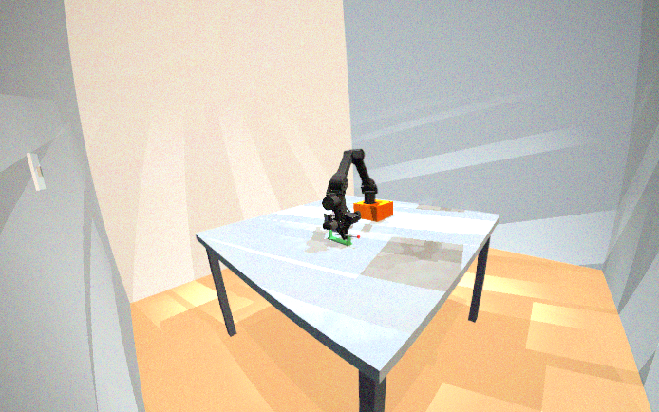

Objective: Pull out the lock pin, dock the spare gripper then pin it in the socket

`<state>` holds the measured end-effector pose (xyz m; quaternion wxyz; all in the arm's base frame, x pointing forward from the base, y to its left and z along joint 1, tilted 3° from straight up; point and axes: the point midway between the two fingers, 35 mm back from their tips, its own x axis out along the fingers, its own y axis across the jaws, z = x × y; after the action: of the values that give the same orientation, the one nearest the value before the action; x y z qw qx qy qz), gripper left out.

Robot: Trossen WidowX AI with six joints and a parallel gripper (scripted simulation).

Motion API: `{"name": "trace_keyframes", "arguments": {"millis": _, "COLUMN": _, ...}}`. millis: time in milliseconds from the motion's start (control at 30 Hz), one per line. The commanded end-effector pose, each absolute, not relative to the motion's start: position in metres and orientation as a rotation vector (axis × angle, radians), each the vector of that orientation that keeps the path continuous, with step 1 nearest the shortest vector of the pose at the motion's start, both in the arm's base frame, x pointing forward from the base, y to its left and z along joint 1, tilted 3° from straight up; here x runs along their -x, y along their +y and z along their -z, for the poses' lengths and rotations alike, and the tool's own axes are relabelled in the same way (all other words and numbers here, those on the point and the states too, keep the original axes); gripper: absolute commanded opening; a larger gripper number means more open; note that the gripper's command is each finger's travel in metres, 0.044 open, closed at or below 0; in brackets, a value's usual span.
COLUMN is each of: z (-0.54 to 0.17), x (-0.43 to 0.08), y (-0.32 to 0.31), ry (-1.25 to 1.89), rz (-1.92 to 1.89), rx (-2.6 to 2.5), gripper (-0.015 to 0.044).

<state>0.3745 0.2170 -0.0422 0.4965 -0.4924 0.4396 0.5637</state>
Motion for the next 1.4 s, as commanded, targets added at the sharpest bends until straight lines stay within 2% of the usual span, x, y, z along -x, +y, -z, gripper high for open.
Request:
{"name": "trace_keyframes", "arguments": {"millis": 0, "z": 0.043, "x": -0.375, "y": 0.216, "ry": 1.066, "rz": -1.367, "rx": 1.197, "gripper": 0.0000}}
{"name": "trace_keyframes", "arguments": {"millis": 967, "z": 0.017, "x": -0.370, "y": 0.214, "ry": 1.084, "rz": -1.374, "rx": 1.189, "gripper": 0.0000}}
{"name": "trace_keyframes", "arguments": {"millis": 1367, "z": 0.006, "x": -0.378, "y": 0.180, "ry": 1.085, "rz": -1.373, "rx": 1.193, "gripper": 0.0000}}
